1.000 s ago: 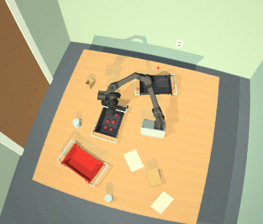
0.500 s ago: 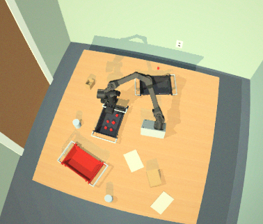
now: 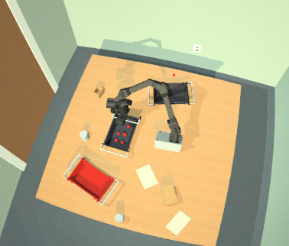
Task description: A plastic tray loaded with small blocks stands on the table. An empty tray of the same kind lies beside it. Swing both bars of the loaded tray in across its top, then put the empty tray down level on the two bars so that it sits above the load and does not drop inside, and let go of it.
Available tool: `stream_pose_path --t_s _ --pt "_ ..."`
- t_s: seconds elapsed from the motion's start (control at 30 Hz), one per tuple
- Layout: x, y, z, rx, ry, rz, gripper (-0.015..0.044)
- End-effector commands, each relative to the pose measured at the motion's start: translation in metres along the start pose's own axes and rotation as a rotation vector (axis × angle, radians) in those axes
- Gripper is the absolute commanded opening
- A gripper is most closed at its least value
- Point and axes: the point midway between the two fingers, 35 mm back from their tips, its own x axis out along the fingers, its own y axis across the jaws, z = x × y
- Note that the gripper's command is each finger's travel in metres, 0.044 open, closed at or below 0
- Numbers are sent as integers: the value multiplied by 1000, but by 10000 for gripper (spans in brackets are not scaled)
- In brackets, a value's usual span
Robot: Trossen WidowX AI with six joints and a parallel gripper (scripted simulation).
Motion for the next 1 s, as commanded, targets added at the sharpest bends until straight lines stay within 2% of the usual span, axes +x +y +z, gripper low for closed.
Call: stream_pose_path --t_s 0.0,0.17,0.43,0.47,0.73,0.97 --pt "0 0 0 -2 0 0 87" --pt "-12 1 2 -2 0 2 87" --pt "-88 1 1 -1 2 4 87" --pt "-59 5 4 -6 -1 4 87" --pt "-42 127 23 -3 1 19 87" --pt "-17 236 6 7 6 17 87"
